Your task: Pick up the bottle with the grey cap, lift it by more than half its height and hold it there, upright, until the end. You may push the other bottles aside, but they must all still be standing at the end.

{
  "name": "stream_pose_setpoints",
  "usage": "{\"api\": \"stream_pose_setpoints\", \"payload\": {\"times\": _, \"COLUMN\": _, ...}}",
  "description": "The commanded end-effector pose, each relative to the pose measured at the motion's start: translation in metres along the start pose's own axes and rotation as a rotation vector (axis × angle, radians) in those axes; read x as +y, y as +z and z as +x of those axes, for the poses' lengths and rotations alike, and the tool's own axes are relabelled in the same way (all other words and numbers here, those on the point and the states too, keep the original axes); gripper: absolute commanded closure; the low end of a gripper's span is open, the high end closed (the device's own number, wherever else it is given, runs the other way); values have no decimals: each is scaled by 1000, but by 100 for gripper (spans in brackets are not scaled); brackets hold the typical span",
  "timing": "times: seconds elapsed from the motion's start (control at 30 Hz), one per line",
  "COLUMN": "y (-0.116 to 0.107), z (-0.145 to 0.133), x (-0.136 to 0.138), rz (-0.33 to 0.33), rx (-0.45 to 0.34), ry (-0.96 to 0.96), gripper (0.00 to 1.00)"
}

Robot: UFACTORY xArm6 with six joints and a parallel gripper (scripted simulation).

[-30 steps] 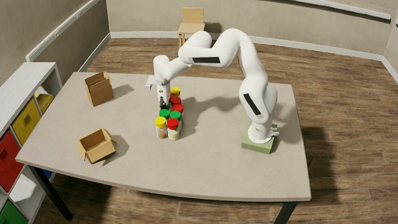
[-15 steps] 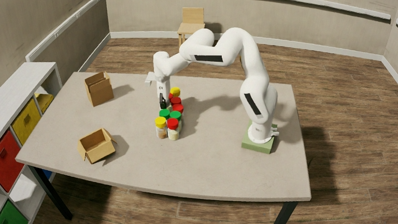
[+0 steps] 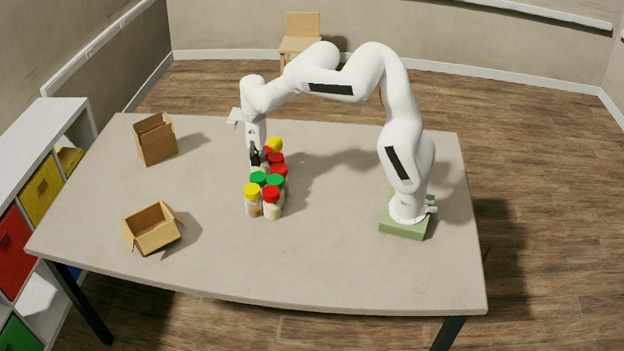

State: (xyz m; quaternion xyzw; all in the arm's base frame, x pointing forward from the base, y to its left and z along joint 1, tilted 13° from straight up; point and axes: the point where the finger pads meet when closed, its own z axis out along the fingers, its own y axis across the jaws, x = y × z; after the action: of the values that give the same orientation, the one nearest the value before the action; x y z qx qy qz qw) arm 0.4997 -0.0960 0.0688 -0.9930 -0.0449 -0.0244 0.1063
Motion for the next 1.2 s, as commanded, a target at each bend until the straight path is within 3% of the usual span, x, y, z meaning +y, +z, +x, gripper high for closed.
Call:
{"api": "stream_pose_setpoints", "payload": {"times": 0.0, "y": -10, "z": 1, "x": 0, "rz": -1, "rx": 3, "ry": 0, "gripper": 100}}
{"api": "stream_pose_setpoints", "payload": {"times": 1.17, "y": -20, "z": 1, "x": 0, "rz": -1, "rx": 3, "ry": 0, "gripper": 100}}
